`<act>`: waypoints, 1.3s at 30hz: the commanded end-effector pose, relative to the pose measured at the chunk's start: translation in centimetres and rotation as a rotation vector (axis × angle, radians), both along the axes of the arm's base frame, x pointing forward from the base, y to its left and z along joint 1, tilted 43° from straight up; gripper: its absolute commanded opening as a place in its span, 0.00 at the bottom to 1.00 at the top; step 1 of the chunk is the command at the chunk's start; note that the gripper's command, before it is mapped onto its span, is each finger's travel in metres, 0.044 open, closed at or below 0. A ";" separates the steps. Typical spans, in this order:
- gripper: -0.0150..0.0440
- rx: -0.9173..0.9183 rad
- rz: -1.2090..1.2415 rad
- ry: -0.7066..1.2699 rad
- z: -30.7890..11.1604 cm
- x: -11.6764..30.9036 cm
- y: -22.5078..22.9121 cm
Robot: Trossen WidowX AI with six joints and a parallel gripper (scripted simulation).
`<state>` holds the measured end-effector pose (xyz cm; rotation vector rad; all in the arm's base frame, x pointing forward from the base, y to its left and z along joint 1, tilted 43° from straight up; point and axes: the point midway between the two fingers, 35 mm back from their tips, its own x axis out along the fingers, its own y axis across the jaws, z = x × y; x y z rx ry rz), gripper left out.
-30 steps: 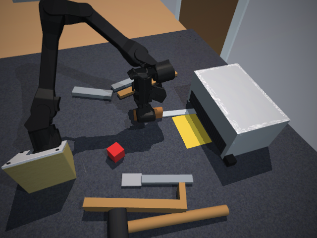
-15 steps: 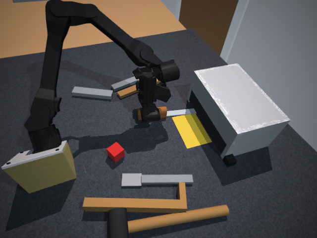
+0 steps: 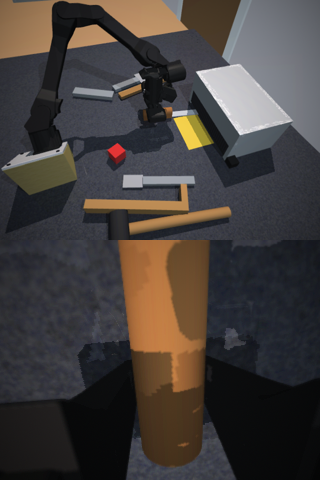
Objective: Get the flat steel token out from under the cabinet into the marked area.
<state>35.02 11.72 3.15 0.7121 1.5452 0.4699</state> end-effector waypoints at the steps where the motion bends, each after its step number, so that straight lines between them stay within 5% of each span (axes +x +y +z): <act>1: 0.25 0.004 0.001 -0.003 0.0 0.6 0.0; 39: 0.25 0.004 0.001 -0.005 -0.3 4.2 -0.5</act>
